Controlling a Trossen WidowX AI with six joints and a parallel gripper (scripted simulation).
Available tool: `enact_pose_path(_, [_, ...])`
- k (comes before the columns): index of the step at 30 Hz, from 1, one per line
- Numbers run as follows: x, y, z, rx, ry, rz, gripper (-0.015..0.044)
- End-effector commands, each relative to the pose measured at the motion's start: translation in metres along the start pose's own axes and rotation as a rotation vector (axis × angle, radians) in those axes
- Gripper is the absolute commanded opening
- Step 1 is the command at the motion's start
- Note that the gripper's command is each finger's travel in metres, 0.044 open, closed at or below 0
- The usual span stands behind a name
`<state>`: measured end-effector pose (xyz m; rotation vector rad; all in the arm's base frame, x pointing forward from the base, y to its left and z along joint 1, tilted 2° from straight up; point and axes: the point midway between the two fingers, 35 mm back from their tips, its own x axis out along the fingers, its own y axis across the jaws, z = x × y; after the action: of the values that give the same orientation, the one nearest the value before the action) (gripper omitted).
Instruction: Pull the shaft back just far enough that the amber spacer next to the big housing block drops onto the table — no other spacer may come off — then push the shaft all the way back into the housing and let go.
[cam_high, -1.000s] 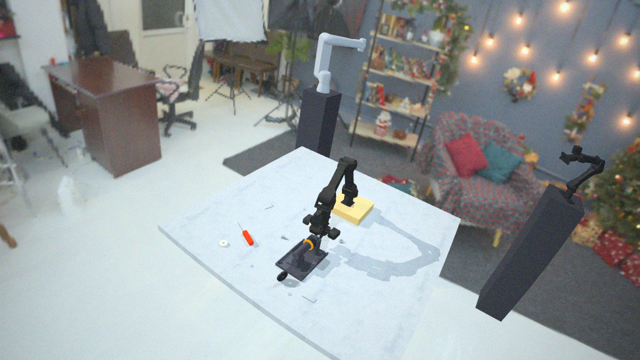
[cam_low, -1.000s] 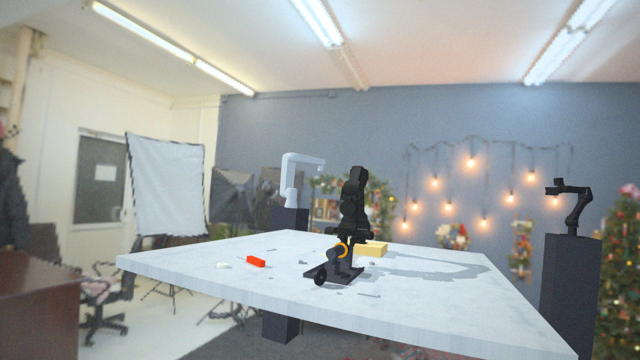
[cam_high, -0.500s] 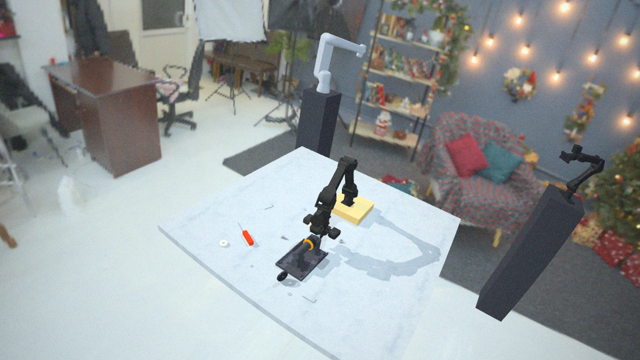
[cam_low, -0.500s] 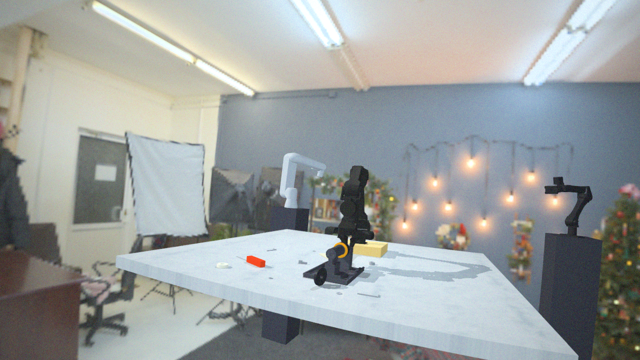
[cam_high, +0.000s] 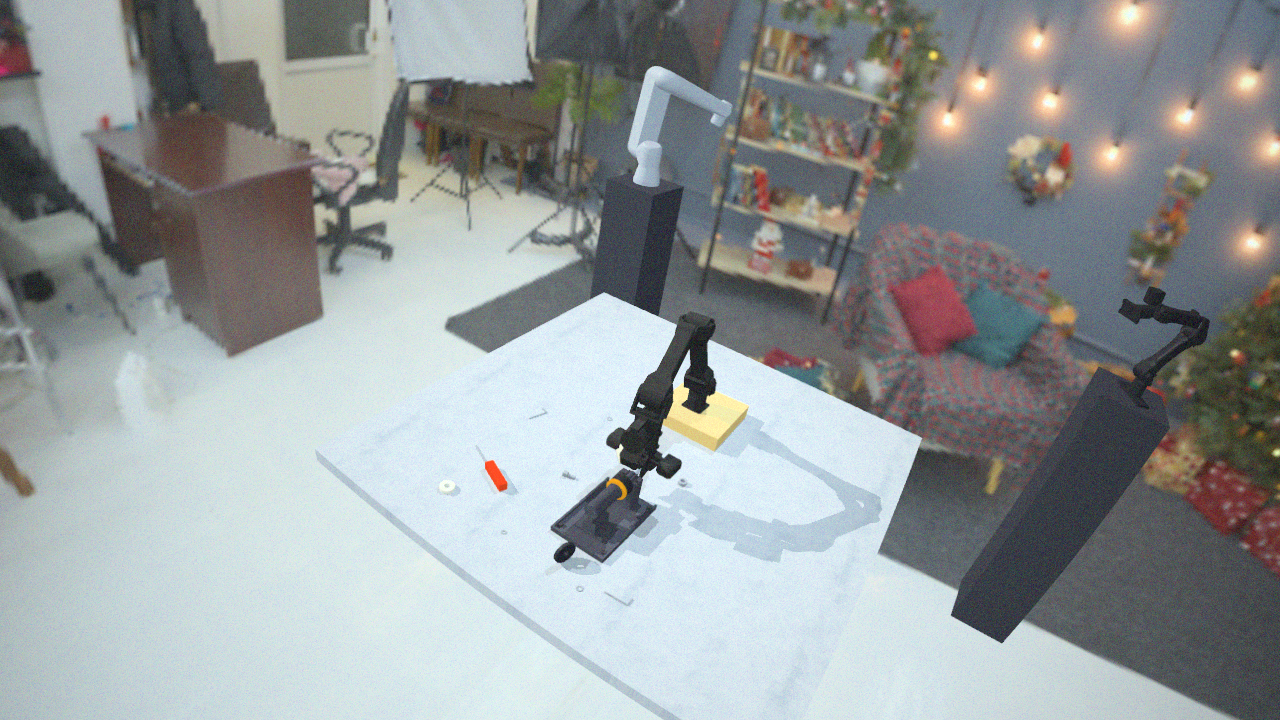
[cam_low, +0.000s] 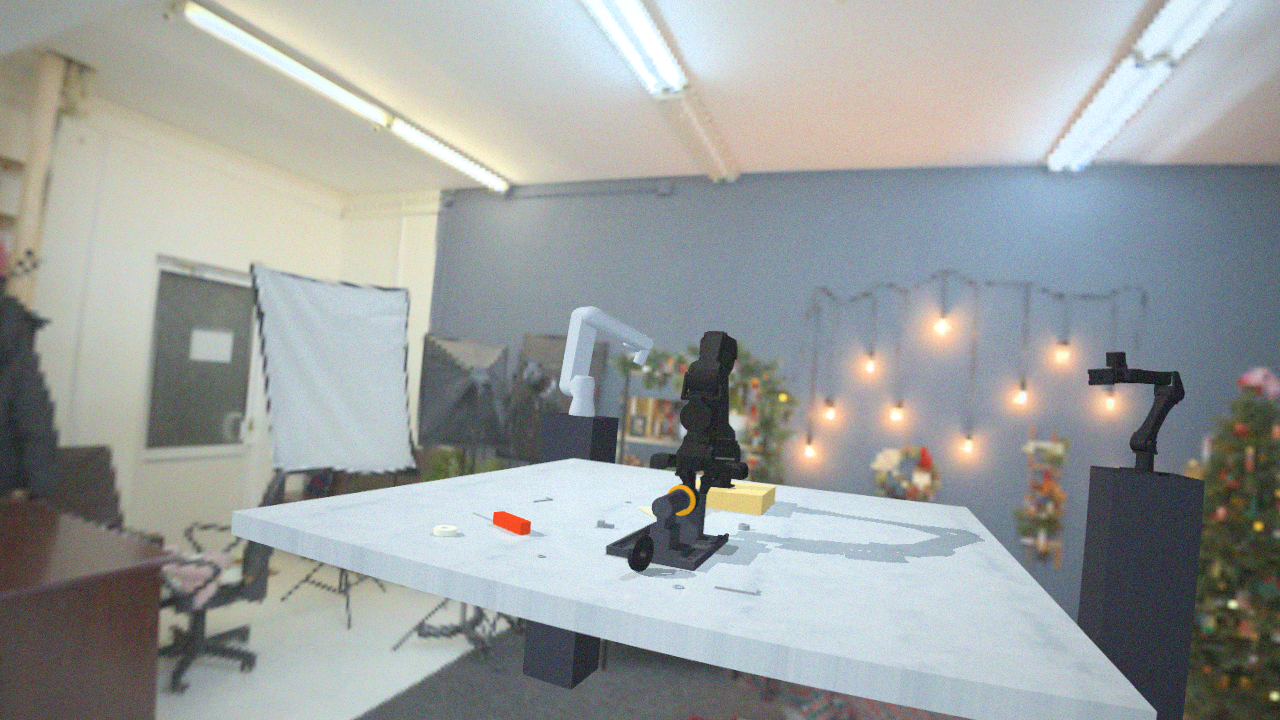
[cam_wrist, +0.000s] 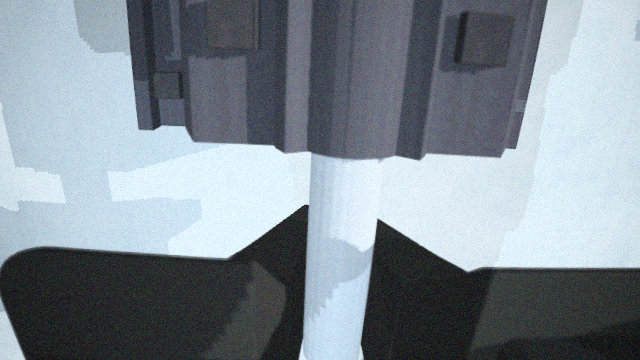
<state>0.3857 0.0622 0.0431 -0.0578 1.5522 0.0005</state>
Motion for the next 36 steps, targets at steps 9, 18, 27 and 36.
enact_pose_path(9, [0.0001, 0.0002, -0.0018, 0.002, 0.002, 0.001, 0.0000])
enact_pose_path(18, [0.0001, 0.0002, -0.0027, 0.002, 0.002, 0.001, 0.0000])
enact_pose_path(27, [0.0001, 0.0002, -0.0034, 0.002, 0.002, 0.001, 0.0000])
enact_pose_path(36, [0.0002, 0.0002, -0.0042, 0.002, 0.002, 0.001, 0.0000])
